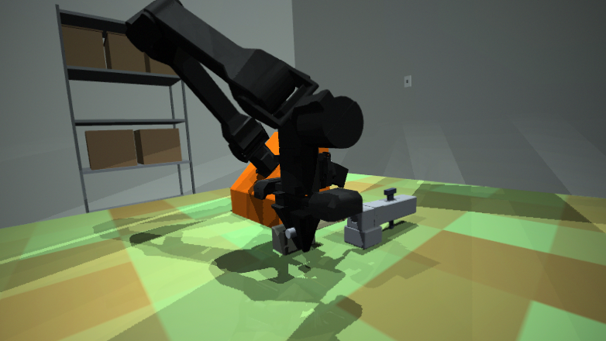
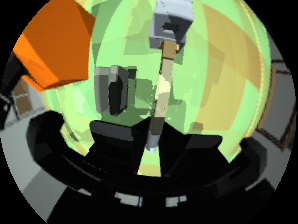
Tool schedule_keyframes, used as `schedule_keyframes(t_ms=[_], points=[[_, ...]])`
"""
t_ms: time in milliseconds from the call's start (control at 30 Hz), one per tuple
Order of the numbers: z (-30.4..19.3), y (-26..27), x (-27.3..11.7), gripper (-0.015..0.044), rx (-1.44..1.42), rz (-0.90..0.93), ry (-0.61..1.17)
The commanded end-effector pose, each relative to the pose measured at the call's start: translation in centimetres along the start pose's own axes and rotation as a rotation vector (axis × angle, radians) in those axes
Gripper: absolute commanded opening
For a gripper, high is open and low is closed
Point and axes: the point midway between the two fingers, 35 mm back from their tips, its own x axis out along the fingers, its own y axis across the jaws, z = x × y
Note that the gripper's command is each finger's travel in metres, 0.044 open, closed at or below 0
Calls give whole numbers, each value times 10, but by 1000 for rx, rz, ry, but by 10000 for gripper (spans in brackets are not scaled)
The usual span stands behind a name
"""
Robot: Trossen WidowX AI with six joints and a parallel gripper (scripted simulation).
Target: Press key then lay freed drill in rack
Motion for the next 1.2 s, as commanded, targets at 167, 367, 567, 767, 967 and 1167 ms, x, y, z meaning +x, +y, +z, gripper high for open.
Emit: schedule_keyframes(t_ms=[167,367,567,767,967,1167], points=[[1,1,-5,0,10,-5,-3],[2,1,-8,0,10,-5,-3],[3,2,-10,0,10,-5,-4],[4,3,-13,0,9,-5,-4],[5,4,-15,0,9,-5,-4],[6,4,-17,0,9,-5,-4]])
